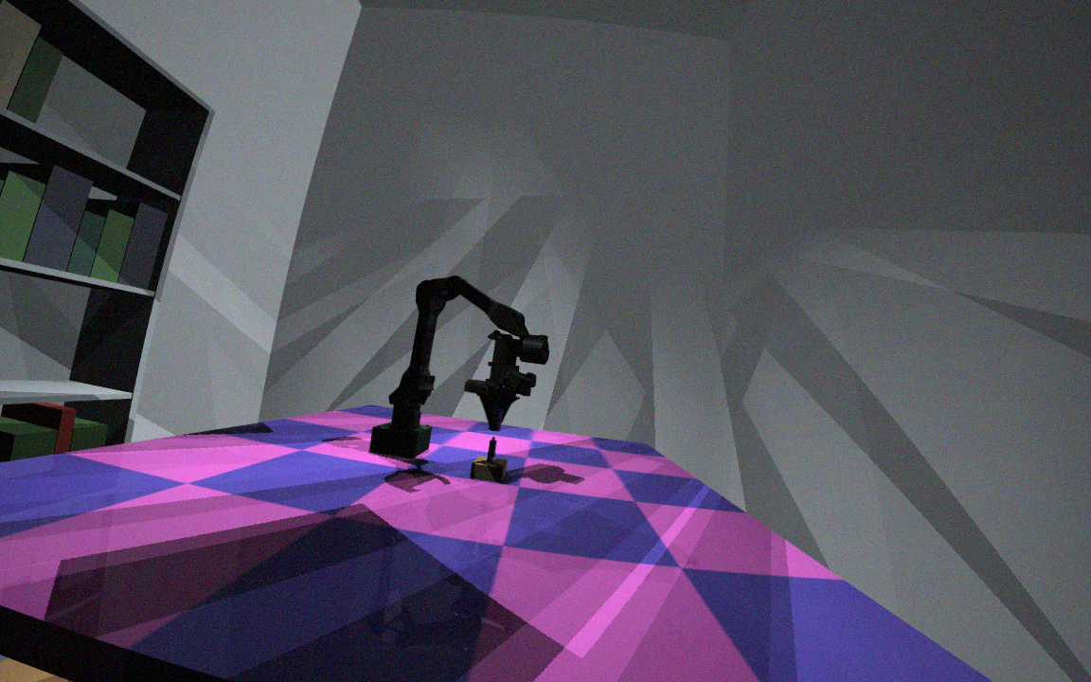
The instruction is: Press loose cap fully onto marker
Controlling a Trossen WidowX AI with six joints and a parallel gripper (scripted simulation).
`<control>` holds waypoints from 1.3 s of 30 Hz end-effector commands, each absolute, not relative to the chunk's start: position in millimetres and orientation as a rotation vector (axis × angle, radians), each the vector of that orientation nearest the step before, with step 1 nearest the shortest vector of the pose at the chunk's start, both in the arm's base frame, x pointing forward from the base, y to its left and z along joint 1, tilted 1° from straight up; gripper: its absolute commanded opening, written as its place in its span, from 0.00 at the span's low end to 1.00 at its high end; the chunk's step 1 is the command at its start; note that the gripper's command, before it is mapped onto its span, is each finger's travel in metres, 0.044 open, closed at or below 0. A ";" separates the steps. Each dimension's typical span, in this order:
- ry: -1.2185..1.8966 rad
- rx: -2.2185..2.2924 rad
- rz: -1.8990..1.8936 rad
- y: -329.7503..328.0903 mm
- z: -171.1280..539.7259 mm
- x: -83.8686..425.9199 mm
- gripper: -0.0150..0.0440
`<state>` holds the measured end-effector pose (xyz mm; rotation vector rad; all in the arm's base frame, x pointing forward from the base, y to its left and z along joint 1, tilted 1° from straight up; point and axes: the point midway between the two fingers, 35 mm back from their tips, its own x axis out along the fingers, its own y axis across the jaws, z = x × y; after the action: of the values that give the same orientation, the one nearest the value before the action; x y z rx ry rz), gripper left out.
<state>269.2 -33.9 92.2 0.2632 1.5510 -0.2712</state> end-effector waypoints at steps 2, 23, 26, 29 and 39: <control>1.545 0.257 -0.270 -37.2 90.5 271.1 0.25; 1.545 0.257 -0.270 -37.6 63.0 272.7 0.25; 1.545 0.257 -0.270 -37.6 58.2 272.6 0.25; 1.545 0.257 -0.270 -37.6 53.3 272.5 0.25; 1.546 0.257 -0.270 -37.7 38.0 271.6 0.25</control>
<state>273.0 -38.0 44.4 0.2595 1.5426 -0.2739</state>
